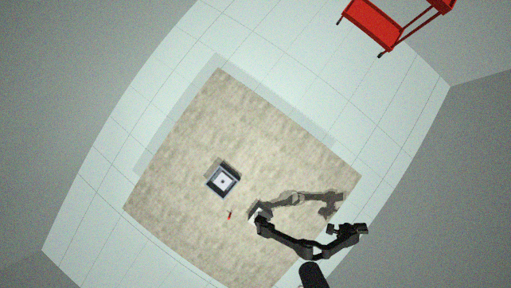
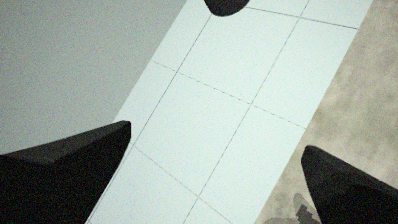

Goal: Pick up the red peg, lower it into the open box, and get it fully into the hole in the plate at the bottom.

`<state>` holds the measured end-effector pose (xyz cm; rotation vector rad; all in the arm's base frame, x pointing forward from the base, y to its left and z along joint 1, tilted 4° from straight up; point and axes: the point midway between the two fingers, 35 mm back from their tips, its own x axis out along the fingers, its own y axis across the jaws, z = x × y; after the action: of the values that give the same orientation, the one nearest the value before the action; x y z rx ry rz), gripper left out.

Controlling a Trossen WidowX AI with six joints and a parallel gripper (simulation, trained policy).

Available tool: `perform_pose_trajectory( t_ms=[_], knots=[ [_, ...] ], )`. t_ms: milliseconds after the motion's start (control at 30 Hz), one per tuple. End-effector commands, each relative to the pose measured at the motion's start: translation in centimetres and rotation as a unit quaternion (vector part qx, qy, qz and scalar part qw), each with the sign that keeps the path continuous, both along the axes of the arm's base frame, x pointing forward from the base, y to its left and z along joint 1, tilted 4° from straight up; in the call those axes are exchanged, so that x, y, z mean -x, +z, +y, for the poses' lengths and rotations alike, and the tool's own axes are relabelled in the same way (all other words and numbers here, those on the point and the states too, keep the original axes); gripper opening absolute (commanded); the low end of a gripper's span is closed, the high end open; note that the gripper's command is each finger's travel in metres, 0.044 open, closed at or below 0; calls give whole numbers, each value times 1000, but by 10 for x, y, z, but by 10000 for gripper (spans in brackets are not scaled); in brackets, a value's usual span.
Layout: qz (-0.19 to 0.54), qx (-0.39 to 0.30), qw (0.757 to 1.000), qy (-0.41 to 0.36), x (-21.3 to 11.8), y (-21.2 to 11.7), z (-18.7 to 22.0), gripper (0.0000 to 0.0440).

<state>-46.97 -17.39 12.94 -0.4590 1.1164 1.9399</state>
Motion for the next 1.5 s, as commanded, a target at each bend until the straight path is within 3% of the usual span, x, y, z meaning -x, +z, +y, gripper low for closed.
perform_pose_trajectory(
  t_ms=[0, 333, 700, 1067, 1467],
  knots=[
    [-11, -1, 998, 56, -18, 10, -37, 440],
    [-43, -17, 973, 225, -92, 34, -136, 440],
    [-67, -43, 911, 404, -201, 58, -217, 440],
    [-83, -72, 816, 567, -330, 77, -259, 440],
    [-94, -99, 678, 722, -482, 91, -253, 440]
  ],
)
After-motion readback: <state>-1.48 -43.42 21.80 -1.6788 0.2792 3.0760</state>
